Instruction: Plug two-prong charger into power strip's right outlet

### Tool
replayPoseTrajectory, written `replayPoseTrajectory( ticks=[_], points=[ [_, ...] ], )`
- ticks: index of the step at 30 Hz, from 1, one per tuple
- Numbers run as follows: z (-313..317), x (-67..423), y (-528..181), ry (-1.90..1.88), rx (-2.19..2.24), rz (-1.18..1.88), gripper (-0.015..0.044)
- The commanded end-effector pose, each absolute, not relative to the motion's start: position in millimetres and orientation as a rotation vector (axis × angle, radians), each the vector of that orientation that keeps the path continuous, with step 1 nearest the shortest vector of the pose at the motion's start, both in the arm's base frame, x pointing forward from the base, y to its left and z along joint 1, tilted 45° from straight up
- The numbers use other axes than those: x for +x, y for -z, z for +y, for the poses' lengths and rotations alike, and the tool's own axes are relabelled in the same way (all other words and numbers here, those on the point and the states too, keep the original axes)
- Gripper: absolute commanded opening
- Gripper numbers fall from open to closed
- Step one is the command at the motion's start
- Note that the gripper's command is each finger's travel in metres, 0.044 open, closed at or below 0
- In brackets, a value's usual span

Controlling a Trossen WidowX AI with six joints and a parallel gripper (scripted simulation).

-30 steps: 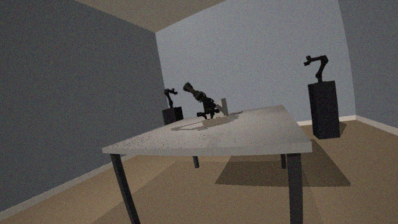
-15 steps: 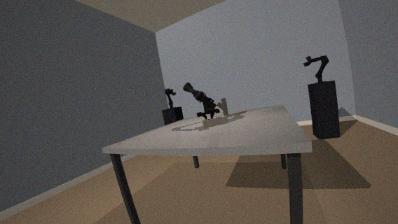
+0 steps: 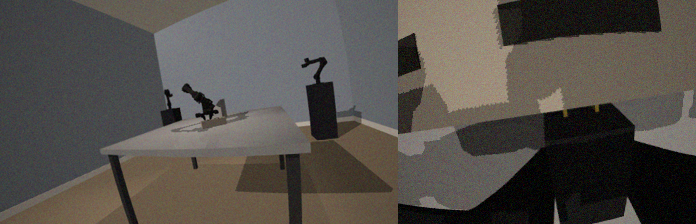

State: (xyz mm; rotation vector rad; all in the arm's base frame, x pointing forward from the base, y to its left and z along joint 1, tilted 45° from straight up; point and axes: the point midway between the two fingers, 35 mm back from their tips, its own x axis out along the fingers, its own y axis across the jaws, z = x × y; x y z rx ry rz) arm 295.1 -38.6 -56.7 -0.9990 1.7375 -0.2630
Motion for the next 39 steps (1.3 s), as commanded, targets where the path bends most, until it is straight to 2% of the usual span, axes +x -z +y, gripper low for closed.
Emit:
replayPoseTrajectory(
  ticks=[1,39],
  points=[
    [-37.6,296.5,58.5,0.263,-0.995,1.741,0.0000],
    [-33.3,308.0,62.7,0.263,-0.994,1.740,0.0000]
  ],
)
